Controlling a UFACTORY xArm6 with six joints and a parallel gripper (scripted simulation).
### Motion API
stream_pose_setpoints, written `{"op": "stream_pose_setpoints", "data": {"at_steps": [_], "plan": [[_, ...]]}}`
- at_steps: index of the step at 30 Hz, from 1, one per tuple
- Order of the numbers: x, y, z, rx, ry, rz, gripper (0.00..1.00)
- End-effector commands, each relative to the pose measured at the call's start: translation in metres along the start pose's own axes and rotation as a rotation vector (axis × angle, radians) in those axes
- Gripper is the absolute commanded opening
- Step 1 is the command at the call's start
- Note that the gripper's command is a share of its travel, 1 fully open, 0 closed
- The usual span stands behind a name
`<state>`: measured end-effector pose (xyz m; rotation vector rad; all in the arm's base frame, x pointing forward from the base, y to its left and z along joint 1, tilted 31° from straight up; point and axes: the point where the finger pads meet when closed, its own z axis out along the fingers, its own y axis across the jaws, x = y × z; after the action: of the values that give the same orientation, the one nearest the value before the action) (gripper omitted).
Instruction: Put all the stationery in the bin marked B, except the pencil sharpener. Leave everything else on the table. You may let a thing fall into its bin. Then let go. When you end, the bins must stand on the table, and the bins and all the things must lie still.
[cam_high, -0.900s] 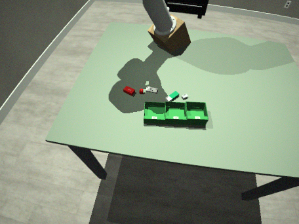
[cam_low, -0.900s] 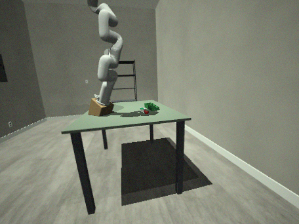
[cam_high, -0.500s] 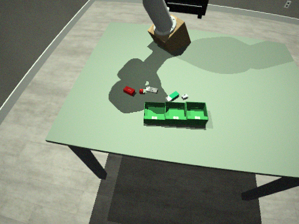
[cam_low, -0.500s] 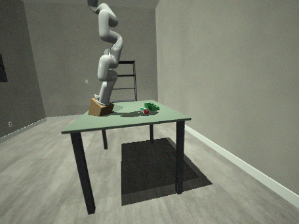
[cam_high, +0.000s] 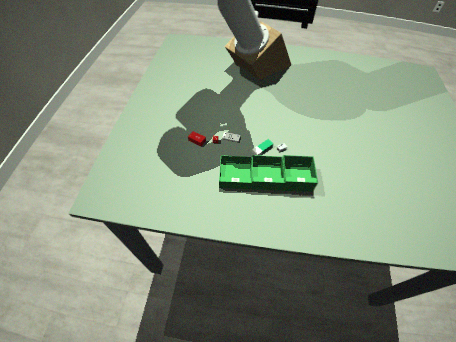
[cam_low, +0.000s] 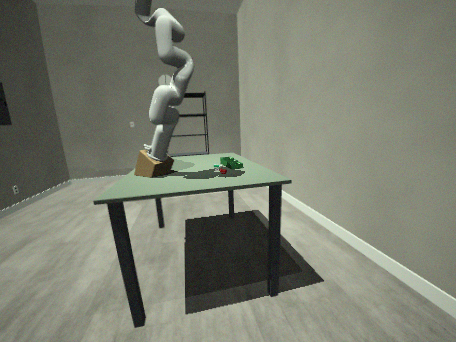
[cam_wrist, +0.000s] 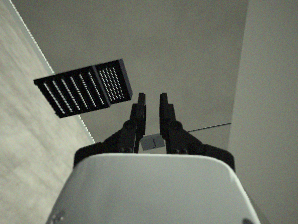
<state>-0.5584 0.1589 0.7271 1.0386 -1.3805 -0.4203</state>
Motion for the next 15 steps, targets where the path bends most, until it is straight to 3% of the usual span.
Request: {"op": "stream_pose_setpoints", "data": {"at_steps": [1,5,7,15], "plan": [[-0.007,-0.046,-0.009,-0.039,0.002,-0.004,0.07],[-0.013,-0.076,-0.013,-0.039,0.002,-0.004,0.07],[-0.013,-0.076,-0.013,-0.039,0.002,-0.004,0.07],[-0.025,-0.143,-0.023,-0.039,0.002,-0.004,0.07]]}}
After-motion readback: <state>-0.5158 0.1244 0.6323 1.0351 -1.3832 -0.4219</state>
